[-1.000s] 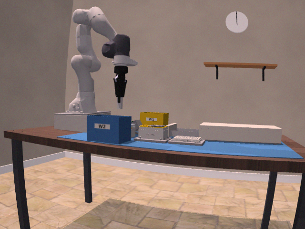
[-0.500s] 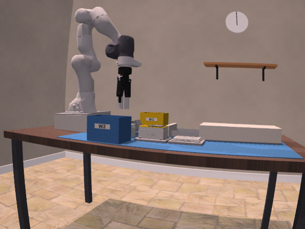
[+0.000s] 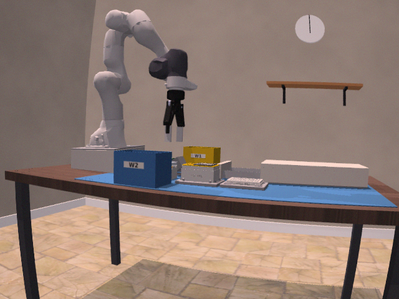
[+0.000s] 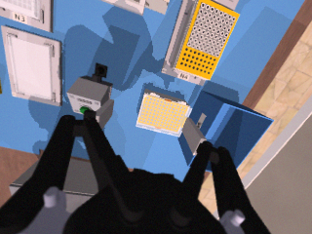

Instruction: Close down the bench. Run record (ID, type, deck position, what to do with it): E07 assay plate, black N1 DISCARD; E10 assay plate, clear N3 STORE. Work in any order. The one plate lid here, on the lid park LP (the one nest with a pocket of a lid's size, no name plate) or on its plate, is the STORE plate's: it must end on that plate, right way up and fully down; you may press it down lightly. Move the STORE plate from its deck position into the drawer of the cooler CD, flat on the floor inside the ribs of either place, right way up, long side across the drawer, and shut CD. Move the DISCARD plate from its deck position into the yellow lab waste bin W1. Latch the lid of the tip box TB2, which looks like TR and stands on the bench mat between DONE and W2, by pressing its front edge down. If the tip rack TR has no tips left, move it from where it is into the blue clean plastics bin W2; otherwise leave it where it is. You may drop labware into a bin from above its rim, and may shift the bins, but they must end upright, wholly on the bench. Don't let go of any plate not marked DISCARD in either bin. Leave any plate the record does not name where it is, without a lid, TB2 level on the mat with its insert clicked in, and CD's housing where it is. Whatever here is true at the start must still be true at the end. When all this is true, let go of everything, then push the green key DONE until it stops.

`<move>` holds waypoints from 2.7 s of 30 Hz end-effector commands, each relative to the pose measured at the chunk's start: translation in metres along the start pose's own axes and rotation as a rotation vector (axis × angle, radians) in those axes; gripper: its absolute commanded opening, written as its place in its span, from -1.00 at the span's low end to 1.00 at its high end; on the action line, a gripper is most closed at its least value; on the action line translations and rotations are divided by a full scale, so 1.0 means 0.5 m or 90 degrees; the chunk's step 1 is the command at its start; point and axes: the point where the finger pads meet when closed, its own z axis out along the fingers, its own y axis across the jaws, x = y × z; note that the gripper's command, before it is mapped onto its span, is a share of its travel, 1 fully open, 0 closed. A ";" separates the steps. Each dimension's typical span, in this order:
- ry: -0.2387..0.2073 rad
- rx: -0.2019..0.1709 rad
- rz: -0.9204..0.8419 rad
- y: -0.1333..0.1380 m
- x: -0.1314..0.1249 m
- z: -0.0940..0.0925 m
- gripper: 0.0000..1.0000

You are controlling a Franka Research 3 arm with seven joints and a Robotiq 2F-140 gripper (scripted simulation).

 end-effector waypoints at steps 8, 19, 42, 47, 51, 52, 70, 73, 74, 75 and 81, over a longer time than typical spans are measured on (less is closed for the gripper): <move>0.004 0.001 0.017 -0.039 0.060 0.009 0.73; 0.004 0.001 0.017 -0.078 0.120 0.020 0.73; 0.004 0.001 0.017 -0.168 0.259 0.046 0.73; 0.004 0.001 0.017 -0.190 0.292 0.052 0.73; 0.004 0.001 0.017 -0.207 0.318 0.057 0.73; 0.004 0.001 0.017 -0.207 0.318 0.057 0.73; 0.004 0.001 0.017 -0.221 0.339 0.061 0.73; 0.004 0.001 0.017 -0.221 0.339 0.069 0.73; 0.004 0.001 0.017 -0.221 0.339 0.071 0.73; 0.004 0.001 0.017 -0.221 0.339 0.074 0.73; 0.004 0.001 0.017 -0.221 0.339 0.090 0.73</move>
